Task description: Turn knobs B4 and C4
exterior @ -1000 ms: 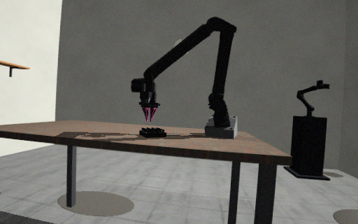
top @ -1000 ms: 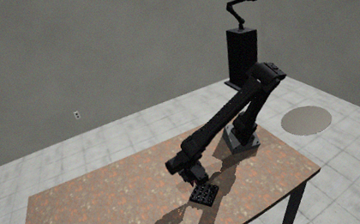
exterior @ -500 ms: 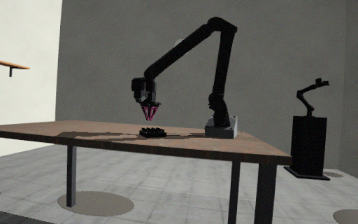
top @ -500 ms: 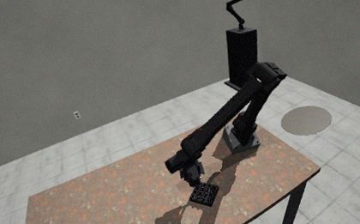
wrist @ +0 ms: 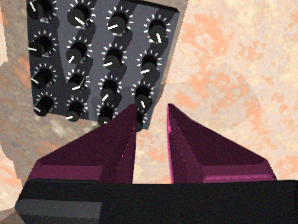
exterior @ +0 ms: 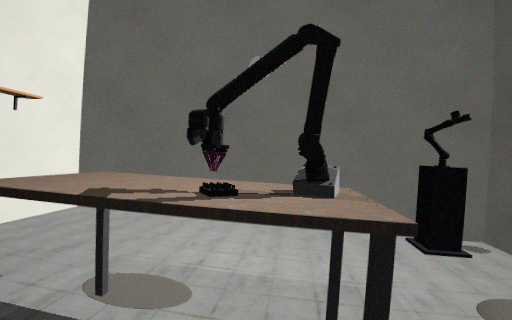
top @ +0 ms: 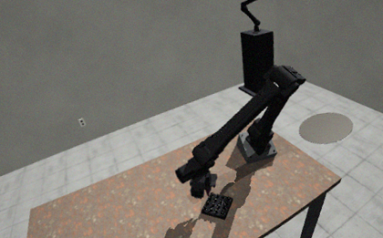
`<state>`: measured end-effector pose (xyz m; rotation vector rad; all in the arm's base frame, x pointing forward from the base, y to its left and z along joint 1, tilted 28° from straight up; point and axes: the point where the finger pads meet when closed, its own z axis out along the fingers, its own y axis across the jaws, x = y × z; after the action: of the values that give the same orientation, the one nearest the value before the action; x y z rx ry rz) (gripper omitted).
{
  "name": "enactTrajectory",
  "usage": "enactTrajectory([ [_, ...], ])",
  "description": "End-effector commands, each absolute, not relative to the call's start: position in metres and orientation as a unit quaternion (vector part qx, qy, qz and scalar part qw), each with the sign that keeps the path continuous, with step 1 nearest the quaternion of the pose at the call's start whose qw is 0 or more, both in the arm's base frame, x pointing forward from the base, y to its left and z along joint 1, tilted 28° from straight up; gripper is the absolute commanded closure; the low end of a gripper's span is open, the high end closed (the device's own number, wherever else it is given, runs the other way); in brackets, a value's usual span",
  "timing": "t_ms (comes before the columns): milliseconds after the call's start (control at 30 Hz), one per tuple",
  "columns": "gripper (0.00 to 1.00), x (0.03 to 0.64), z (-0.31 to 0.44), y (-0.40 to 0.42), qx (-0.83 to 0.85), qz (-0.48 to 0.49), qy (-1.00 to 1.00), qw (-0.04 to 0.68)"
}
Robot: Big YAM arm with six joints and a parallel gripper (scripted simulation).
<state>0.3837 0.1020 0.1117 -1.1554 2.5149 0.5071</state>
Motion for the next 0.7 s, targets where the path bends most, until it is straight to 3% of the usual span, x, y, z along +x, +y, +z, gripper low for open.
enactTrajectory([
  [0,0.81,0.3799,0.1154,0.0978,-0.335,0.188,0.911,0.153],
  [667,0.81,0.3767,0.1187,0.0921,-0.102,0.219,0.965,0.106],
])
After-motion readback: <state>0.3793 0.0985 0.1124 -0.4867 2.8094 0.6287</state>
